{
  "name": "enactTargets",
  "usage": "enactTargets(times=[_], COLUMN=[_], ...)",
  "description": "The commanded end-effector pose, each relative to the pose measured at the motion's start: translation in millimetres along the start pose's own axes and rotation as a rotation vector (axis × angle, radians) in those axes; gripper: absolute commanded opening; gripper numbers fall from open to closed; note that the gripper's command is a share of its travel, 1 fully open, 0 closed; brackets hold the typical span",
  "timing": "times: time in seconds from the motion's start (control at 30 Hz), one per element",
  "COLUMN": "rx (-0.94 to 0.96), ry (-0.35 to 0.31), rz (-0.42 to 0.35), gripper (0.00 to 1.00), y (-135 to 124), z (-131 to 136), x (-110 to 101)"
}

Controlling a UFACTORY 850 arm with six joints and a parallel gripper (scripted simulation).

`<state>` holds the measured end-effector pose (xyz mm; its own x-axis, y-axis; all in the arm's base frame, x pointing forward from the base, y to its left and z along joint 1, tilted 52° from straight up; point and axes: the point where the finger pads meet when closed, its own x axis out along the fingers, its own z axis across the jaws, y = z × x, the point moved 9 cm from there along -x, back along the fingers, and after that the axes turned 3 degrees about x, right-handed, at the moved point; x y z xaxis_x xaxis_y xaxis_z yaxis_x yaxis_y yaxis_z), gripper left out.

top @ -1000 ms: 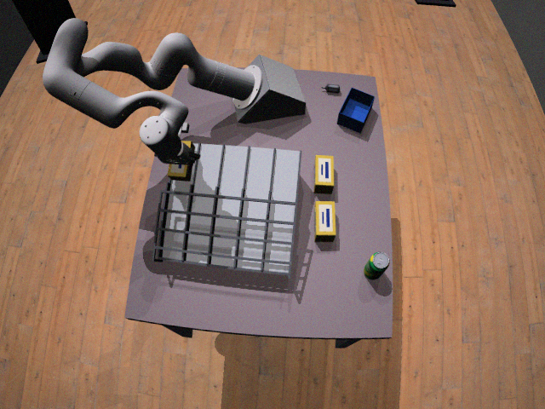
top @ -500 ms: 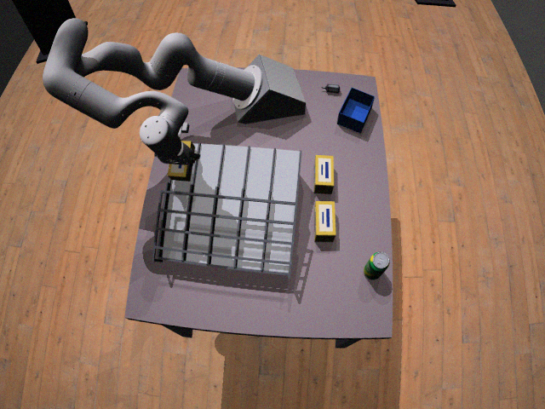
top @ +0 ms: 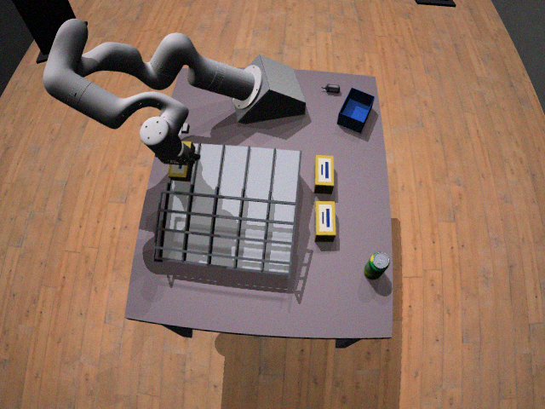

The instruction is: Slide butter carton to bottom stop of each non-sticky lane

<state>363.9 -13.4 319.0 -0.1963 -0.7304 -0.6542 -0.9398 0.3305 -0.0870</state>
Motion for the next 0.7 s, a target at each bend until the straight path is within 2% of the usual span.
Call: enactTargets(times=[0.0, 0.67], rx=[0.0, 0.0], ry=[-0.001, -0.001], rz=[-0.001, -0.001], gripper=[0.0, 0.0], y=[-0.2, 0.5], z=[0.0, -0.2], x=[-0.5, 4.3])
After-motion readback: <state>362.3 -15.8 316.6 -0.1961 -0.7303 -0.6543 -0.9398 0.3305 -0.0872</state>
